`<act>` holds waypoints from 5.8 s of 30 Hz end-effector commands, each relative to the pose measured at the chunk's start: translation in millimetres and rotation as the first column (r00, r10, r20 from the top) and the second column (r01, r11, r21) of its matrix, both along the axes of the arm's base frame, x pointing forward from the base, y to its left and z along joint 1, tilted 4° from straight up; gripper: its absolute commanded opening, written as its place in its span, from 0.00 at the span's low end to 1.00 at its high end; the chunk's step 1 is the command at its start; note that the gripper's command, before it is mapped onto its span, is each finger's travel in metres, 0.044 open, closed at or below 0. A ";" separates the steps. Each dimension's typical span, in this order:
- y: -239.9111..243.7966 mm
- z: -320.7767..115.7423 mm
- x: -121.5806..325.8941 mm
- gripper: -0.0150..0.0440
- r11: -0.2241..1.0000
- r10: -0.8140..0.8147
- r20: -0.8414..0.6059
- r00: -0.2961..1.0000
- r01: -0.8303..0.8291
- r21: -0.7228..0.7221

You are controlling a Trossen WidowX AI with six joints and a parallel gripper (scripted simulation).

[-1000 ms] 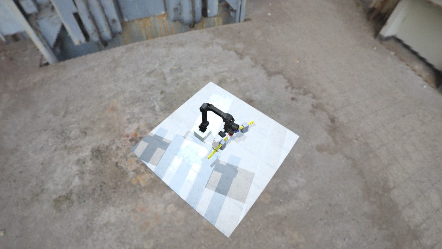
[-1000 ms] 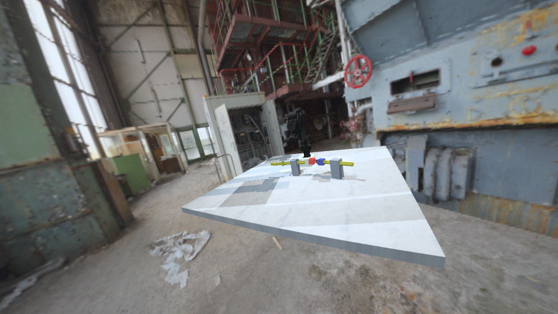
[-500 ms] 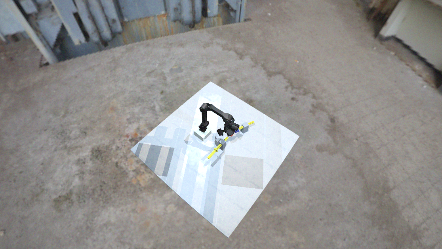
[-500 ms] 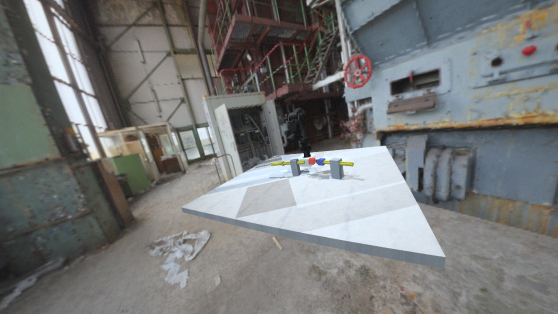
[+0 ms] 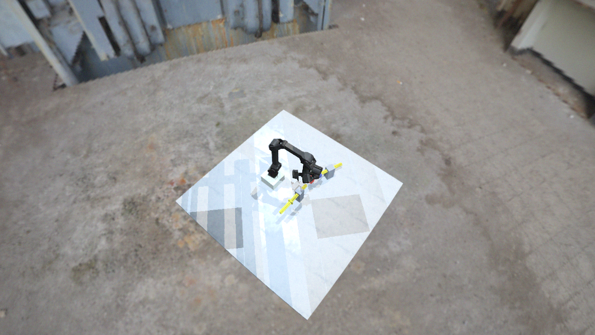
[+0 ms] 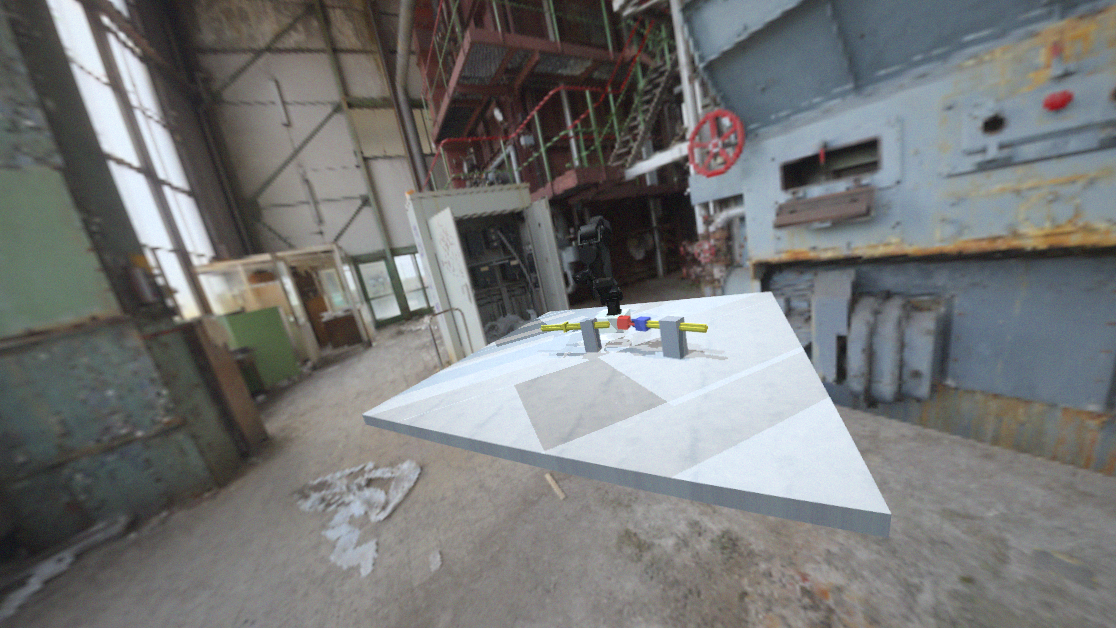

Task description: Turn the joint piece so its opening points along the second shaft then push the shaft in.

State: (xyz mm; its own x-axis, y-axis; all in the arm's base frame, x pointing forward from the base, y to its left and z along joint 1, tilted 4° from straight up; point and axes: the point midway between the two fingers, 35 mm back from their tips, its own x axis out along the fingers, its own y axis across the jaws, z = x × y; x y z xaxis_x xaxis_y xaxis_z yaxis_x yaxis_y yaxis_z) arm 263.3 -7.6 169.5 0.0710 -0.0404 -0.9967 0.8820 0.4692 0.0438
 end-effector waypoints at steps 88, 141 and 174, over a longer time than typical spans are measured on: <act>70.2 -110.2 25.3 1.00 0.760 -0.650 0.037 0.759 0.650 0.009; 69.6 -115.8 25.5 0.56 0.760 -0.650 0.037 0.759 0.650 0.009; 69.6 -115.8 25.5 0.56 0.760 -0.650 0.037 0.759 0.650 0.009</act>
State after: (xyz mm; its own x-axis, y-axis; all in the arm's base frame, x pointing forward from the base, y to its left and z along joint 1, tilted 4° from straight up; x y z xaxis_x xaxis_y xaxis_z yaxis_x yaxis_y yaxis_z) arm 288.7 62.2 54.3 0.0619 -0.0917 -0.9939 0.9730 -0.2161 0.0806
